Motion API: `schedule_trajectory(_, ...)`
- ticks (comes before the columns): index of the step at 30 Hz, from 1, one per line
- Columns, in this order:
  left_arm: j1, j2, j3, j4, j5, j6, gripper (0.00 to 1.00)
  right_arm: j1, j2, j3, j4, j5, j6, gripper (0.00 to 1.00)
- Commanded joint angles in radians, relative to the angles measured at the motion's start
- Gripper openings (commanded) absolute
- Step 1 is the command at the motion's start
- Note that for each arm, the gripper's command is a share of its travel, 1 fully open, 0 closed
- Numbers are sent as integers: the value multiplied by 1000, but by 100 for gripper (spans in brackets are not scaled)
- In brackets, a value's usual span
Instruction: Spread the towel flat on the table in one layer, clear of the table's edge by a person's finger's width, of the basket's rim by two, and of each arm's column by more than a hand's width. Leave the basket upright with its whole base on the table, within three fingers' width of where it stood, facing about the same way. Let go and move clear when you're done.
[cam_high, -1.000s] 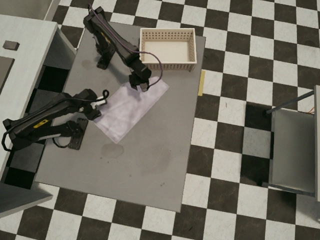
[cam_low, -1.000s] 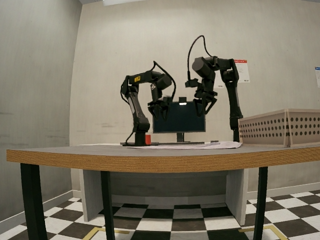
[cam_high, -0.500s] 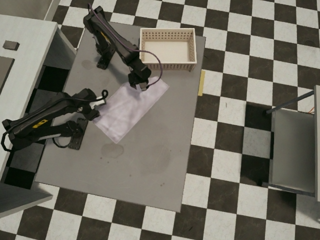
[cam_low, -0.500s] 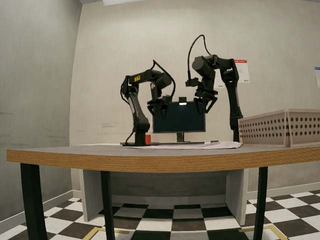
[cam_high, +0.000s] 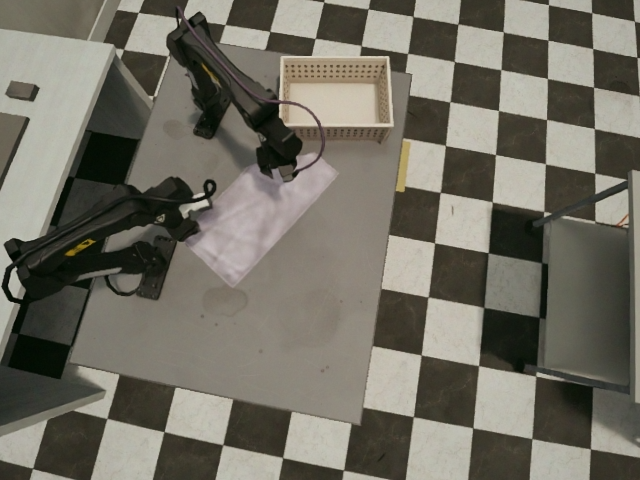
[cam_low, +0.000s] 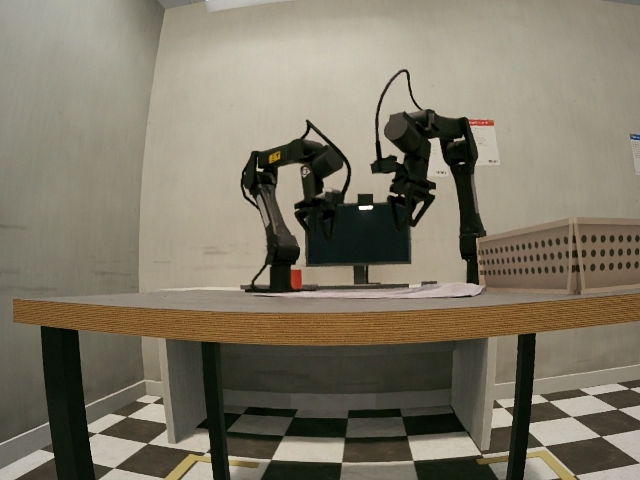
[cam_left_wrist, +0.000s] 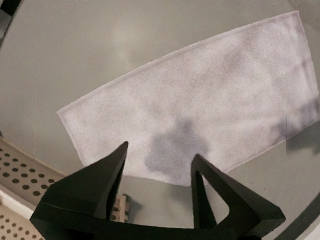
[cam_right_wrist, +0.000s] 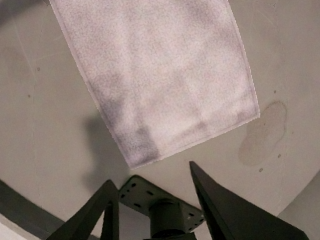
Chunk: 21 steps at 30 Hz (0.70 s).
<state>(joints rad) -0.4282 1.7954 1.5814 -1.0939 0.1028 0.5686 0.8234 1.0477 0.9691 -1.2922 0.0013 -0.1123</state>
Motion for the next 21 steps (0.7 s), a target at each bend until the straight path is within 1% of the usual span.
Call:
schedule_trajectory(1, 1, -31, 14, -12, 7, -6, 60, -3, -2, 12, -6, -2, -2, 60)
schedule_trajectory(2, 1, -31, 14, -12, 7, -6, 60, -3, -2, 12, -6, -2, -2, 60)
schedule_trajectory(3, -28, -36, -31, 15, 5, 21, 34, -74, 29, 19, -1, -34, -91, 34)
schedule_trajectory(5, -64, -47, -60, 24, 2, 51, 34, -179, 59, -15, 24, -68, -235, 34)
schedule_trajectory(7, -102, -56, -89, 33, -1, 79, 34, -275, 107, 13, 39, -86, -374, 34)
schedule_trajectory(9, -144, -62, -113, 42, -7, 104, 34, -355, 142, -34, 59, -107, -460, 34)
schedule_trajectory(10, -166, -64, -124, 46, -10, 116, 34, -392, 160, -38, 75, -111, -499, 34)
schedule_trajectory(12, -209, -66, -142, 54, -15, 140, 34, -461, 199, -45, 109, -118, -573, 34)
schedule_trajectory(13, -231, -65, -151, 58, -16, 151, 34, -493, 219, -29, 127, -117, -607, 34)
schedule_trajectory(15, -231, -65, -151, 58, -16, 151, 34, -493, 219, -29, 127, -117, -607, 34)
schedule_trajectory(16, -256, -65, -146, 63, -19, 161, 34, -532, 250, -10, 146, -129, -654, 34)
schedule_trajectory(20, -340, -54, -180, 75, -18, 210, 34, -640, 331, -1, 211, -135, -764, 34)
schedule_trajectory(21, -362, -24, -185, 78, -19, 221, 34, -664, 355, 3, 227, -137, -788, 34)
